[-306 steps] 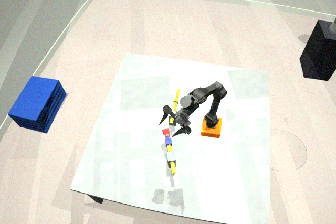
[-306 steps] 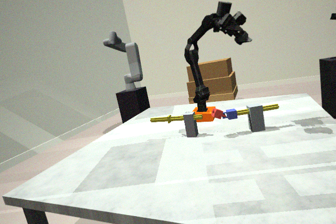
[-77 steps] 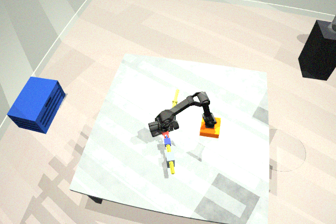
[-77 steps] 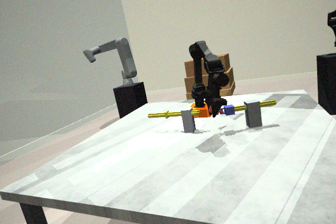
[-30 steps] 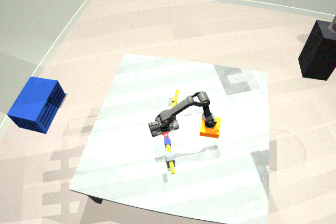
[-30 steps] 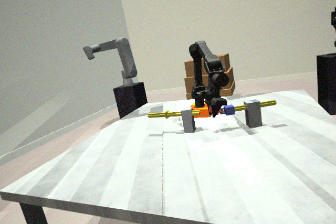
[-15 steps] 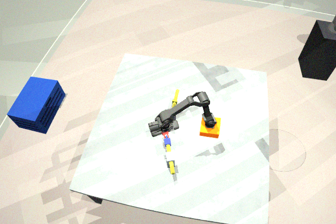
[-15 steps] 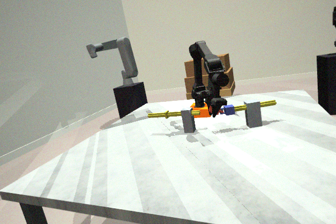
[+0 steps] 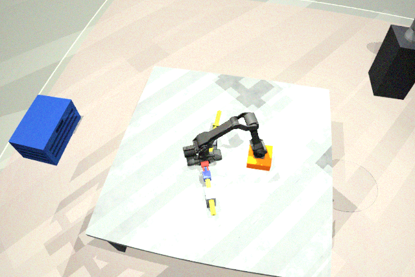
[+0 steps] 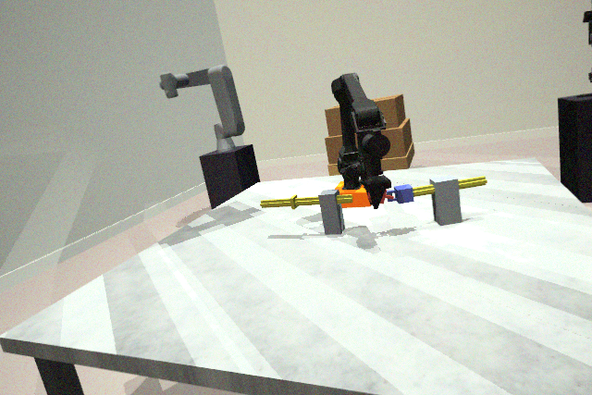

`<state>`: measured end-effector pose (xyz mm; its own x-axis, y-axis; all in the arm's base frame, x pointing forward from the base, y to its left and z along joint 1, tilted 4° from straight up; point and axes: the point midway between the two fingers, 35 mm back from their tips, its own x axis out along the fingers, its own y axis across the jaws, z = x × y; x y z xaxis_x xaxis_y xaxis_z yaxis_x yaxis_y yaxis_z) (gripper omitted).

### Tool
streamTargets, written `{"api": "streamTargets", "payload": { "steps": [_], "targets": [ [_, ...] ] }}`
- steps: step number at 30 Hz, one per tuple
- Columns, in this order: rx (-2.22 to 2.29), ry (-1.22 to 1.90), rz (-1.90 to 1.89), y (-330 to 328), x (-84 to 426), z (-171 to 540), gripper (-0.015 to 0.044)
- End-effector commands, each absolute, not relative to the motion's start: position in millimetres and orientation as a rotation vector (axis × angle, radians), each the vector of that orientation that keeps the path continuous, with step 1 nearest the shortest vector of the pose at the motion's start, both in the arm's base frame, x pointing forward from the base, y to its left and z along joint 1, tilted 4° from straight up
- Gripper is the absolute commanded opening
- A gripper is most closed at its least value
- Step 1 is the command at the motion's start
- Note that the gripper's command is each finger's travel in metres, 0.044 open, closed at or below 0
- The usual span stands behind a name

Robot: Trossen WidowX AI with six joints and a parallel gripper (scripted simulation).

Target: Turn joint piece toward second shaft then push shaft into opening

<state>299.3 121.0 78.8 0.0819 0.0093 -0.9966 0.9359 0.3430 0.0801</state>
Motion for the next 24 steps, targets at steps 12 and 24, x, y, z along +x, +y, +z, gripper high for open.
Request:
{"api": "streamTargets", "payload": {
  "steps": [12,24],
  "targets": [
    [1.259,1.37,-0.968,117,291,69,0.0],
    [1.438,1.395,-0.996,117,285,63,0.0]
  ]
}}
